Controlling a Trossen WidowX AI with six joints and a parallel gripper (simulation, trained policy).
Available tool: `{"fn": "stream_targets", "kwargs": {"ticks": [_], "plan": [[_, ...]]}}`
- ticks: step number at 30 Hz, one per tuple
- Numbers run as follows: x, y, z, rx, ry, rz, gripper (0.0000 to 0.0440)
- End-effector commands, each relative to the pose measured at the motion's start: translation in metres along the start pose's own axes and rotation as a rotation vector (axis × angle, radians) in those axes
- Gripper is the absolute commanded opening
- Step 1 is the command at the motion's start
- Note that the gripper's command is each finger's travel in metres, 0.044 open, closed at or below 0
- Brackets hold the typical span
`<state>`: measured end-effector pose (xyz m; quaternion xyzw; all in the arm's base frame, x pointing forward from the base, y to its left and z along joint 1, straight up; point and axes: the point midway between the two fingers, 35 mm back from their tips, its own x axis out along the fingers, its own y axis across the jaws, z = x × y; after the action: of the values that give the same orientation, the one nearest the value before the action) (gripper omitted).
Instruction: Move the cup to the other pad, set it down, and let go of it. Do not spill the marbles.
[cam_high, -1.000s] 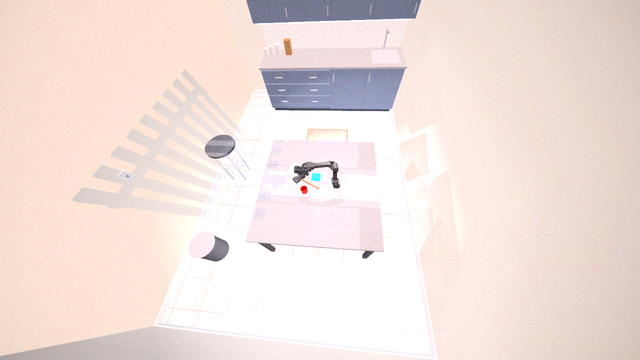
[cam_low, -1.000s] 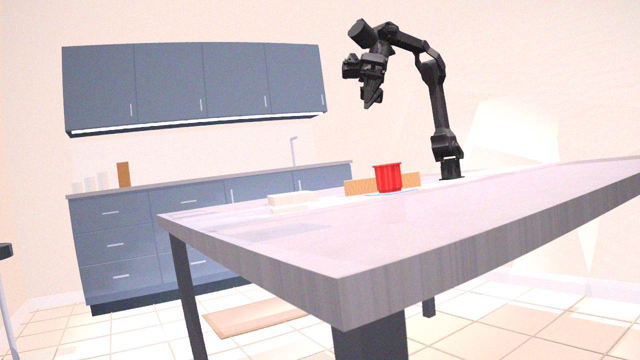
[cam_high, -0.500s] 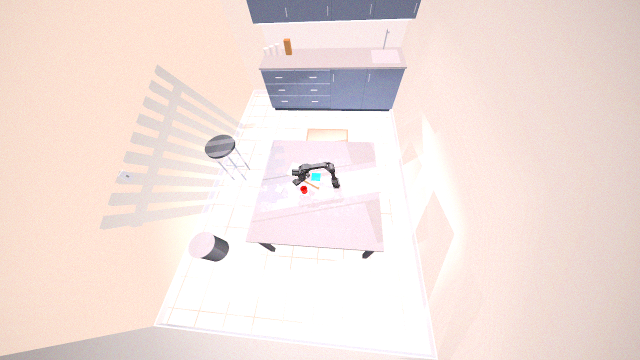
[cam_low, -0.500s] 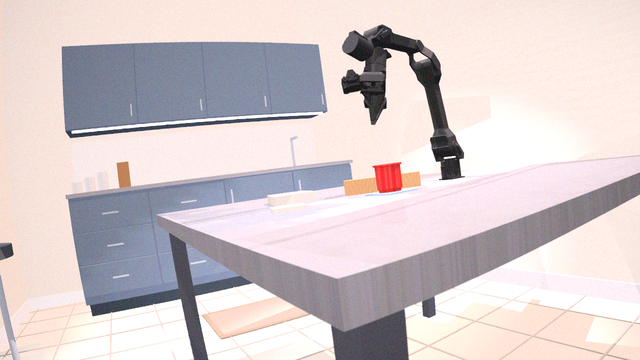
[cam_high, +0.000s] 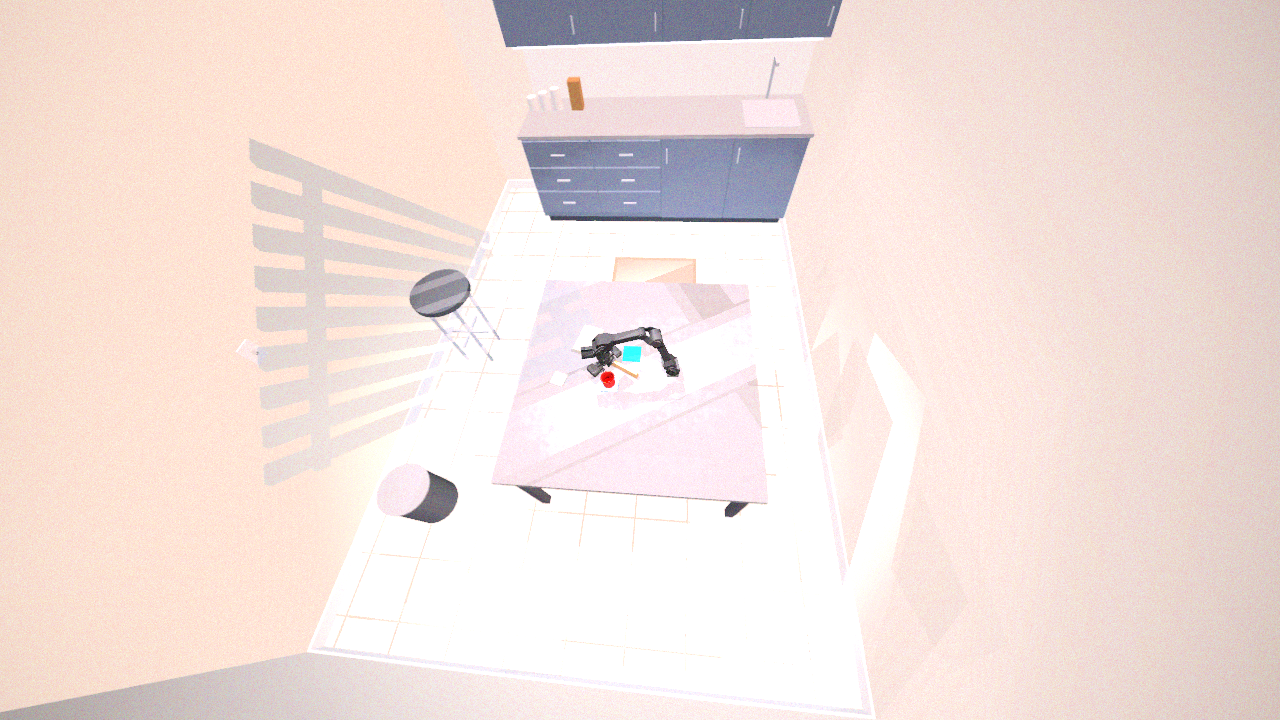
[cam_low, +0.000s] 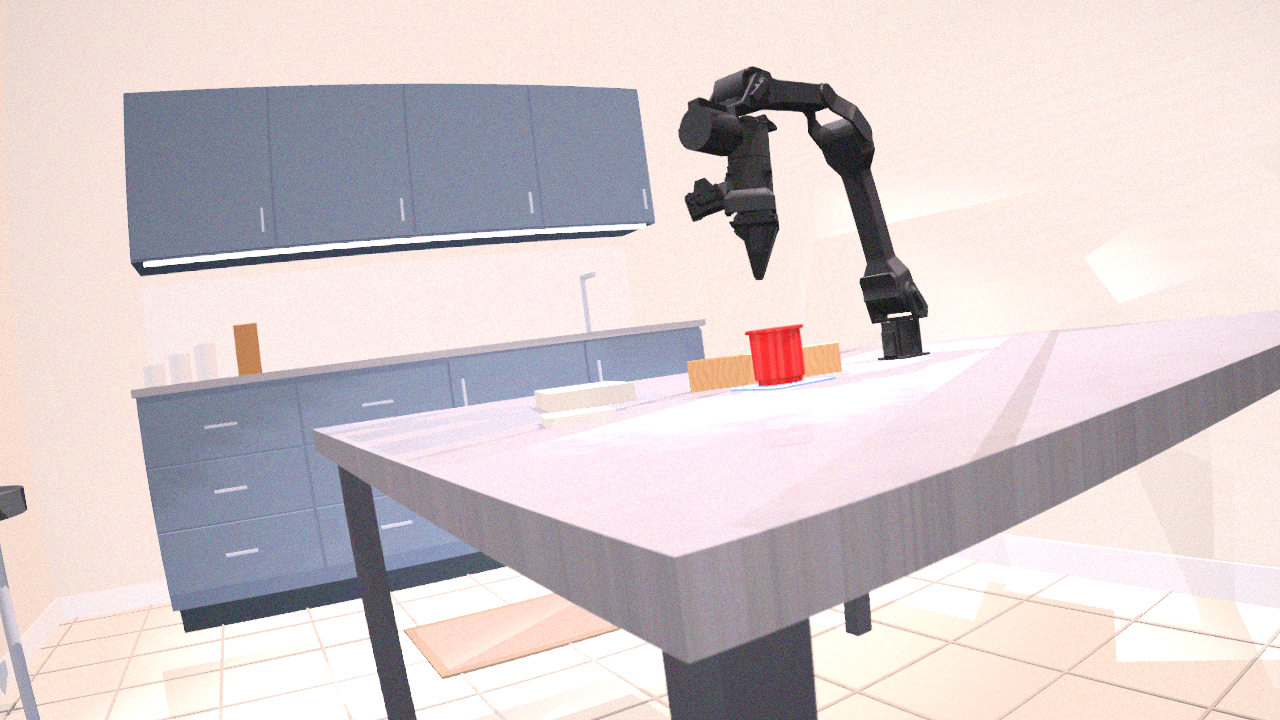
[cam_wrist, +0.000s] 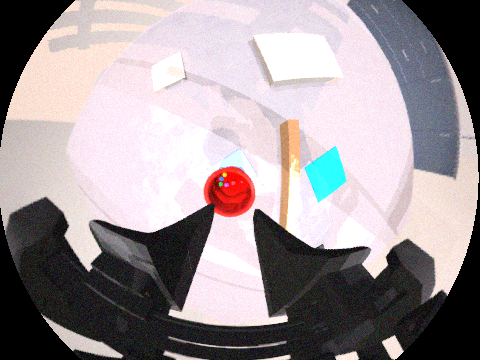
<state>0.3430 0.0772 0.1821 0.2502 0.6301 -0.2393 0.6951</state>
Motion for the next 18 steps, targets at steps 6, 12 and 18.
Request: {"fn": "stream_targets", "kwargs": {"ticks": [6, 12, 18], "plan": [[0.027, -0.008, -0.005, 0.016, 0.038, -0.097, 0.0175], [0.047, -0.012, -0.007, 0.024, 0.054, -0.142, 0.018], [0.067, -0.014, -0.009, 0.025, 0.066, -0.173, 0.0185]]}}
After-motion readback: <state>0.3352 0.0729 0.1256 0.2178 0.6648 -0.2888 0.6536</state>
